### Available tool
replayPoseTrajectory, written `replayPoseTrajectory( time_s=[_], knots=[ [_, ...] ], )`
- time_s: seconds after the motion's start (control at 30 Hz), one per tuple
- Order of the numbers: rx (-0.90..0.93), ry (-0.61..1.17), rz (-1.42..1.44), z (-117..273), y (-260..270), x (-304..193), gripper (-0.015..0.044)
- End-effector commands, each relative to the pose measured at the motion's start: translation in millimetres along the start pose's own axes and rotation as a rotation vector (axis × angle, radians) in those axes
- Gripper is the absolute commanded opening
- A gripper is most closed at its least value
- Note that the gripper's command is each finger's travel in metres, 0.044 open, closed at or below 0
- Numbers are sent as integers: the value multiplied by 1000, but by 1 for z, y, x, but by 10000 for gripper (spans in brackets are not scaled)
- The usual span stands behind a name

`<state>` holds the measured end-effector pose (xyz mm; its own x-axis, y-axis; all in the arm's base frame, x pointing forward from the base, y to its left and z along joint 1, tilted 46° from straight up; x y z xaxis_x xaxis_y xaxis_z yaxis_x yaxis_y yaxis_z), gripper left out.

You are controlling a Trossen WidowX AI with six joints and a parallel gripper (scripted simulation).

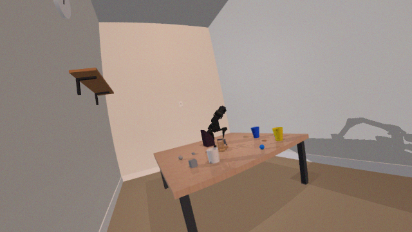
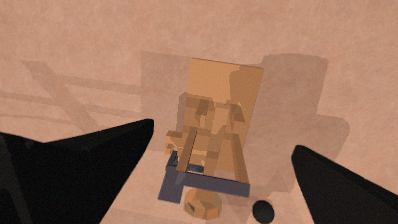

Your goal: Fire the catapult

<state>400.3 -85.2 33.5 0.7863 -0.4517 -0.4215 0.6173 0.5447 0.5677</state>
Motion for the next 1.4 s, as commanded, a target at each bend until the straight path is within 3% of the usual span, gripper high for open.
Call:
replayPoseTrajectory(
  time_s=[0.0, 0.13, 0.37, 0.4, 0.57, 1.2, 1.37],
  knots=[
    [0, 0, 0, 0, 0, 0, 440],
    [0, -1, 0, 2, 0, 0, 440],
    [4, -20, 8, 68, 0, 1, 440],
    [2, -3, 5, 39, 1, 1, 414],
    [1, 0, 141, 22, -15, -19, 300],
    [3, 14, 706, -53, -99, -153, 300],
    [3, 15, 722, -55, -101, -157, 300]
  ],
)
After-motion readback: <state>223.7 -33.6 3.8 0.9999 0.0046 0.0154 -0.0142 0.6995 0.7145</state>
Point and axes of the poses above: the point midway between the two fingers, 35 mm back from their tips, its own z axis back along the fingers, its own y axis across the jaws, x = y × z, the point moved 6 cm from there along z, back along the fingers, and after that the axes turned 3 degrees about -z, right-handed, at the moved point
